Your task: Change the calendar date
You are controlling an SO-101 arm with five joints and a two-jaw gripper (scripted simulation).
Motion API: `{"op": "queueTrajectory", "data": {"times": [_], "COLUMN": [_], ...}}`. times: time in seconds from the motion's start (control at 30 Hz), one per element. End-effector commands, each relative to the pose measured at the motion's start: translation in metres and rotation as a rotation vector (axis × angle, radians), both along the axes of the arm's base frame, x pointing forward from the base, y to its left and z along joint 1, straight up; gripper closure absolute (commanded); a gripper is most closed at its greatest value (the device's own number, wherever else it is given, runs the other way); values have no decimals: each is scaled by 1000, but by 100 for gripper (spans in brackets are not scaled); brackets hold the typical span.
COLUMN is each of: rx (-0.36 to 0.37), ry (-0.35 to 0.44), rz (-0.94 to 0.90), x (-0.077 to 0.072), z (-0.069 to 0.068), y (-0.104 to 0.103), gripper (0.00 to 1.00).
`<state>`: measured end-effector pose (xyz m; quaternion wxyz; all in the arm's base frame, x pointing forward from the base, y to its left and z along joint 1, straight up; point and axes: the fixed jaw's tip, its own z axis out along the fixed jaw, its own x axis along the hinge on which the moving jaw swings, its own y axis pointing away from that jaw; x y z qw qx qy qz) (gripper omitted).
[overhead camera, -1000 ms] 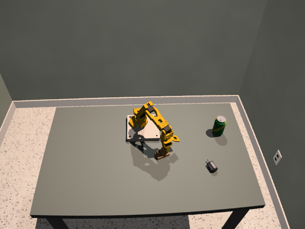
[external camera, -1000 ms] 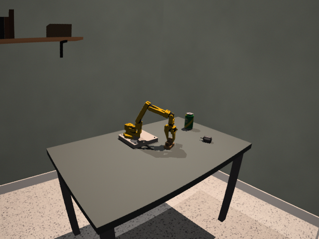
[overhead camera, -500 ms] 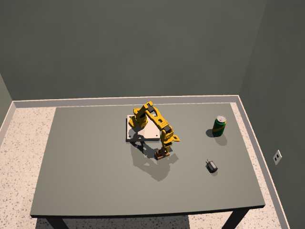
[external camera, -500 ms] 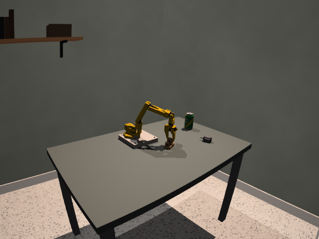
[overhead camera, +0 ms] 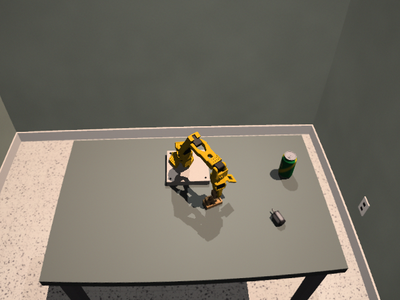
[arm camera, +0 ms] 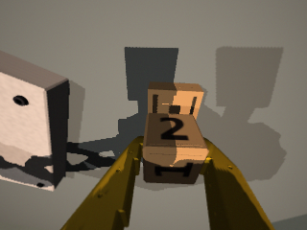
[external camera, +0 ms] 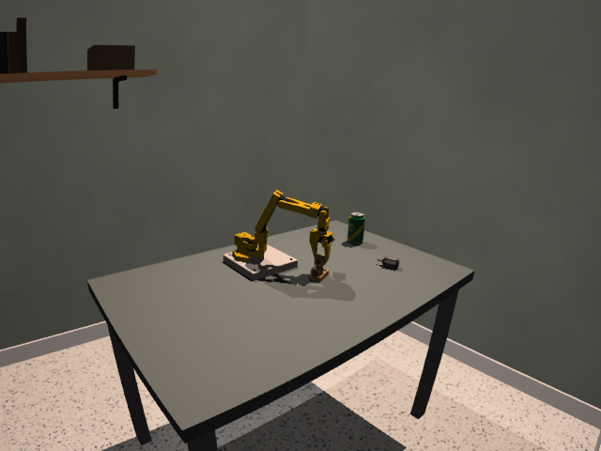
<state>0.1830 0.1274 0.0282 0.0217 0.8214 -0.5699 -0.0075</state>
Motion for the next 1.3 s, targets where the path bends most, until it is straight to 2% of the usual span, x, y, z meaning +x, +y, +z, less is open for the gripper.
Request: {"op": "queueTrajectory", "data": {"times": [0.0, 0.2, 1.27], "rx": [18, 18, 18], "ry": [-23, -23, -23], "rz": [3, 3, 3], "x": [2, 1, 1], "z": [14, 19, 25], "y": [1, 1, 1], "gripper": [100, 100, 100]}}
